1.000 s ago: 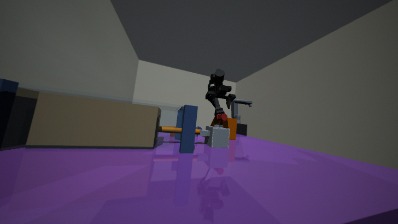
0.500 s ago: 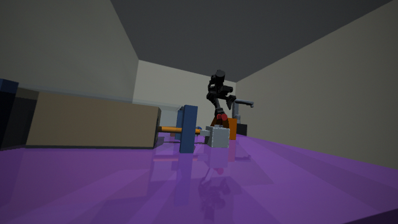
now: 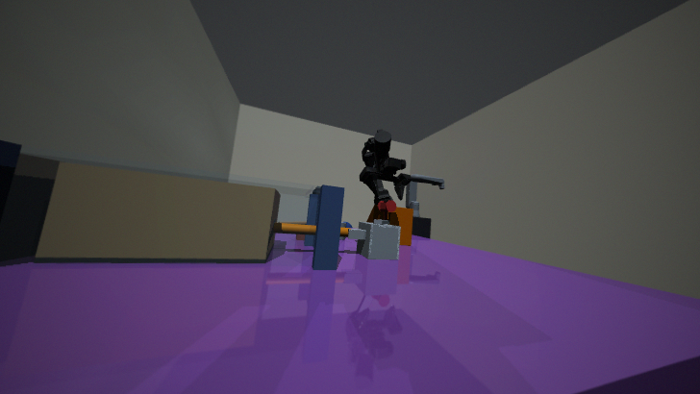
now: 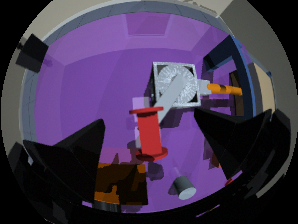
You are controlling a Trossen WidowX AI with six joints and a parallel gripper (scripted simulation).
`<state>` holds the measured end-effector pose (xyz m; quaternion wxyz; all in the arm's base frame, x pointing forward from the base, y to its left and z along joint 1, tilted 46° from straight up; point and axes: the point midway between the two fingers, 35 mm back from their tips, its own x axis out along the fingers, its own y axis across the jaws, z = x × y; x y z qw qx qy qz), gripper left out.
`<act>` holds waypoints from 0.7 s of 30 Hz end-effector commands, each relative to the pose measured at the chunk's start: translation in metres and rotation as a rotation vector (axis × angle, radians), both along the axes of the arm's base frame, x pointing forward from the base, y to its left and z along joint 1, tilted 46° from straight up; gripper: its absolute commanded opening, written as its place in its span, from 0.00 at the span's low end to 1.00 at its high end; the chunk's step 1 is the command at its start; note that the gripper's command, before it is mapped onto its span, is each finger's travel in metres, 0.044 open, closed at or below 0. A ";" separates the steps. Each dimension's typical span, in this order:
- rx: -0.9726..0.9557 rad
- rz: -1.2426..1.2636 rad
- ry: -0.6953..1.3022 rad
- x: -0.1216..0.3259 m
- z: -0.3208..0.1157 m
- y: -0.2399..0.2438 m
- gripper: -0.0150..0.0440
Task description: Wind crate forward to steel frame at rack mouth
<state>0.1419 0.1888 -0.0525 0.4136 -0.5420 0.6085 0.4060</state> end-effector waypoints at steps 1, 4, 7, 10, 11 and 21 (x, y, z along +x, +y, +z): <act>-0.007 0.004 0.001 -0.001 -0.006 -0.007 1.00; -0.007 0.004 0.001 -0.001 -0.010 -0.011 1.00; -0.007 0.004 0.001 -0.002 -0.013 -0.015 1.00; -0.007 0.004 0.001 -0.002 -0.016 -0.018 1.00; -0.007 0.004 0.001 -0.003 -0.017 -0.019 1.00; -0.008 0.004 0.001 -0.005 -0.028 -0.031 1.00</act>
